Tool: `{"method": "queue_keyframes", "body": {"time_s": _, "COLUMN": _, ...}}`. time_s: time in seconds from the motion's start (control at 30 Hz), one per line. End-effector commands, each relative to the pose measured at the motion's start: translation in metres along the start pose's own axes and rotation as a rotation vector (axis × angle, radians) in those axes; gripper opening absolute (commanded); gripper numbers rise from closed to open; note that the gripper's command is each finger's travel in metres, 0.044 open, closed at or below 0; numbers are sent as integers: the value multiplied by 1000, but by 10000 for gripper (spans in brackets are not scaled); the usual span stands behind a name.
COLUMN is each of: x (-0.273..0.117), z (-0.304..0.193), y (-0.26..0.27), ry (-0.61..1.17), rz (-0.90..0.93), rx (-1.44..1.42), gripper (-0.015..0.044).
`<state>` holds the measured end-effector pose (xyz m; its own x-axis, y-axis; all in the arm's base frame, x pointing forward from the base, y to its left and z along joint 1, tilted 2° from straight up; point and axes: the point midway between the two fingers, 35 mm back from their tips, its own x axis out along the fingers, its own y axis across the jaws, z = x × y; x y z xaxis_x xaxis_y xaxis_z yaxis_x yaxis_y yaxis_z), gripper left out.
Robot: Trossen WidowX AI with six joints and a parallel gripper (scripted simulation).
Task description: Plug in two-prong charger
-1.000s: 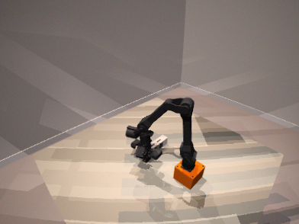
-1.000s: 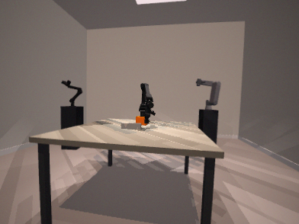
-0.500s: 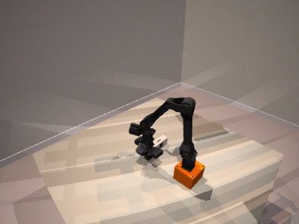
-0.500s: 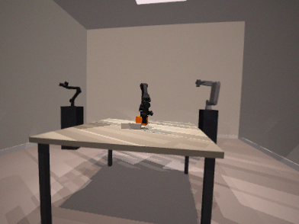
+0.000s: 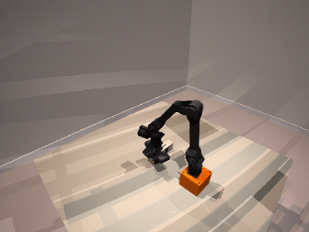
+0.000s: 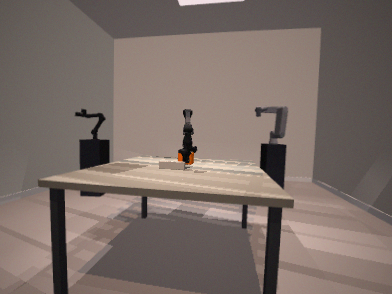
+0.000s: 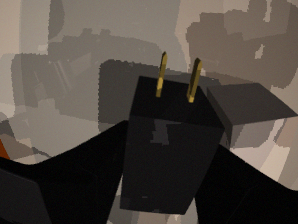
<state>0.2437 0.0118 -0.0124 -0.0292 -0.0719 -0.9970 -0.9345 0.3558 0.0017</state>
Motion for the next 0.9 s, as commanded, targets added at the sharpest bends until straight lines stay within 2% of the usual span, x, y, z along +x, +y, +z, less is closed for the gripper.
{"method": "queue_keyframes", "body": {"time_s": 0.0, "x": 2, "z": -7, "y": -1, "ry": -1, "rz": 0, "rx": 60, "gripper": 0}}
{"method": "queue_keyframes", "body": {"time_s": 0.87, "x": 16, "z": -53, "y": -3, "ry": 0, "rz": 22, "rx": 440, "gripper": 0}}
